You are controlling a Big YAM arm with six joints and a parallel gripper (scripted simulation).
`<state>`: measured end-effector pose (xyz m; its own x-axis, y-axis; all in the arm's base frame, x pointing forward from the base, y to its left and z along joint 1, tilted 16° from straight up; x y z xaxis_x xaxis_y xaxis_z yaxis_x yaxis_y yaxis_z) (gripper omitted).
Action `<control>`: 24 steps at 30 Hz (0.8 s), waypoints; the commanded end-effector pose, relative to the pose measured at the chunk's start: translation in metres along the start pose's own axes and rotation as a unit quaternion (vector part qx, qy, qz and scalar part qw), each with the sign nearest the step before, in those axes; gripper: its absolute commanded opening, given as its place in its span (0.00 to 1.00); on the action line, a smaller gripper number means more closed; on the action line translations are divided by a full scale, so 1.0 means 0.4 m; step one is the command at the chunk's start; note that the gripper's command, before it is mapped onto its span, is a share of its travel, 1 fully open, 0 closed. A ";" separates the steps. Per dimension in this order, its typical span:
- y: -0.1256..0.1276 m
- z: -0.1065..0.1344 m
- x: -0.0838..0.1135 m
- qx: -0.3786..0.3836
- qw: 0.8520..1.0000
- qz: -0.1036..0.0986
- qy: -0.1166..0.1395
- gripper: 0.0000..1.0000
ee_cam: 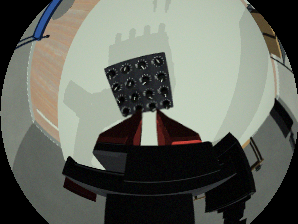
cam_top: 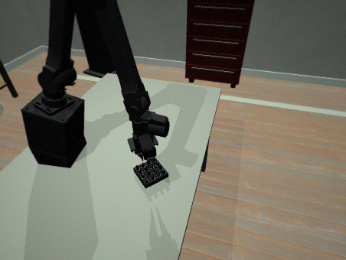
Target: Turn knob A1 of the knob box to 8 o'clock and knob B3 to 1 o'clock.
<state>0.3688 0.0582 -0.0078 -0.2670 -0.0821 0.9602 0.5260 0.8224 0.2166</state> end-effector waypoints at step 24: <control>0.022 -0.011 -0.028 0.001 1.000 -0.007 -0.008 0.19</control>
<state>0.3692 0.0588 -0.0168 -0.2649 -0.0818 0.9608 0.5264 0.8226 0.2152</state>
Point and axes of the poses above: the point where the finger pads meet when closed, its own x axis back along the fingers, its own y axis across the jaws, z = x × y, the point moved 7 cm from there along x, back along the fingers, and after that the axes turned 8 degrees about x, right-handed, at the moved point
